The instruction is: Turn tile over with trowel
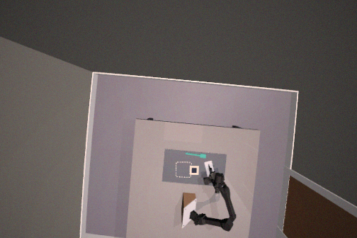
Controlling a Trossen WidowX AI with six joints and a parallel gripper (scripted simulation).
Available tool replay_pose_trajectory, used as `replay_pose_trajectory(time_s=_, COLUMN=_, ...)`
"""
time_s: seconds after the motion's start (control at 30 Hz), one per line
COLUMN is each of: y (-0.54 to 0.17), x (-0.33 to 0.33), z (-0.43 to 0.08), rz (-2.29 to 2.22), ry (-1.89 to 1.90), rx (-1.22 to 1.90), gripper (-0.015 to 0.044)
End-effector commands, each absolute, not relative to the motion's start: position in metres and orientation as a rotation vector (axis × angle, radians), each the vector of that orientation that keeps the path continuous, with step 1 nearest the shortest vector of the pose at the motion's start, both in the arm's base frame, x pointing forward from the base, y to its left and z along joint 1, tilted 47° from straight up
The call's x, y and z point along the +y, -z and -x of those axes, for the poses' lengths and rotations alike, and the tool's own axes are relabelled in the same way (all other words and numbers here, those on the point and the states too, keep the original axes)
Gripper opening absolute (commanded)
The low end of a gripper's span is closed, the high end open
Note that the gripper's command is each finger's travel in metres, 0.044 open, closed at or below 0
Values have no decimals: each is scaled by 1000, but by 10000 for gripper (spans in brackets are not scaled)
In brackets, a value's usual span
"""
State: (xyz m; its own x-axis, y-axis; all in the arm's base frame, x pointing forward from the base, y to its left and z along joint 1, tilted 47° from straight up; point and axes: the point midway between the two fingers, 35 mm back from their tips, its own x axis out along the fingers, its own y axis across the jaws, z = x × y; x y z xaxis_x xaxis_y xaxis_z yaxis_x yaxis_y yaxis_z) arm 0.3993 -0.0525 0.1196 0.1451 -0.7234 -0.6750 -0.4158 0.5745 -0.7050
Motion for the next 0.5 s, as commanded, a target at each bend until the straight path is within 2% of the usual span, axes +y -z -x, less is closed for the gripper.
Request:
replay_pose_trajectory(time_s=0.0, y=-119, x=-53, z=-398, rz=1128, ry=194, rx=1519, gripper=130)
replay_pose_trajectory(time_s=0.47, y=-119, x=-53, z=-398, rz=1455, ry=-133, rx=1602, gripper=130)
